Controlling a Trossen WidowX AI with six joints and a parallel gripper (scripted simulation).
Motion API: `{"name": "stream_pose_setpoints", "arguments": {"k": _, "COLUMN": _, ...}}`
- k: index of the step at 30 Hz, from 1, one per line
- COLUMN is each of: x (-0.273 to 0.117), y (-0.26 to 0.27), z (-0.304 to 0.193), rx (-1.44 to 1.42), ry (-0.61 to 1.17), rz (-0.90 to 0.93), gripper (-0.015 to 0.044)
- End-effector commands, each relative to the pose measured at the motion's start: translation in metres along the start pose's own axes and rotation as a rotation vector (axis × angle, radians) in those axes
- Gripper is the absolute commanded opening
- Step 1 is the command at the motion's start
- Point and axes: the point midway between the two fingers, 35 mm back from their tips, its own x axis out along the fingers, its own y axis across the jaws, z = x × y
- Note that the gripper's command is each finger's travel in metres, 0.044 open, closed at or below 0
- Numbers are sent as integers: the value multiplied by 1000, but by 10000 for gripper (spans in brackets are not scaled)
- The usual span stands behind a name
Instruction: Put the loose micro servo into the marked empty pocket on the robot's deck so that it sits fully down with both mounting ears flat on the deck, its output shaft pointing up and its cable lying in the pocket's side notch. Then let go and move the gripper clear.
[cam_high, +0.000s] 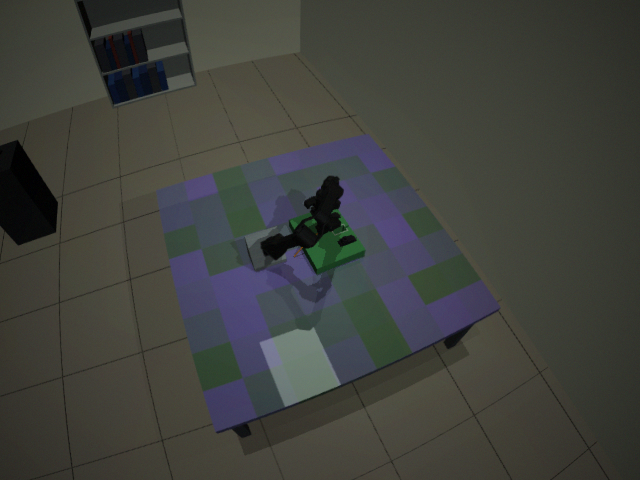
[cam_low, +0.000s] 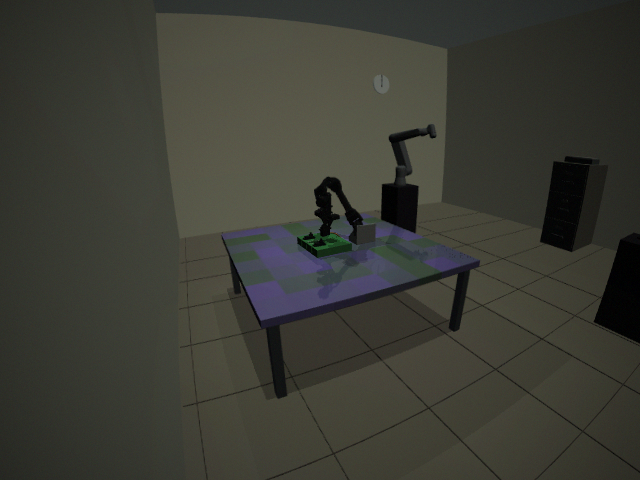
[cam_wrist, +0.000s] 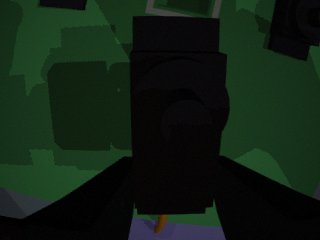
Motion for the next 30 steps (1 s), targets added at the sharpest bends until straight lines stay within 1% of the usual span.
{"name": "stream_pose_setpoints", "arguments": {"k": 1, "x": -1, "y": 1, "z": 1, "rx": -111, "ry": -1, "rz": 5, "gripper": 0}}
{"name": "stream_pose_setpoints", "arguments": {"k": 30, "x": -1, "y": 1, "z": 1, "rx": -1112, "ry": -4, "rz": 4, "gripper": 0}}
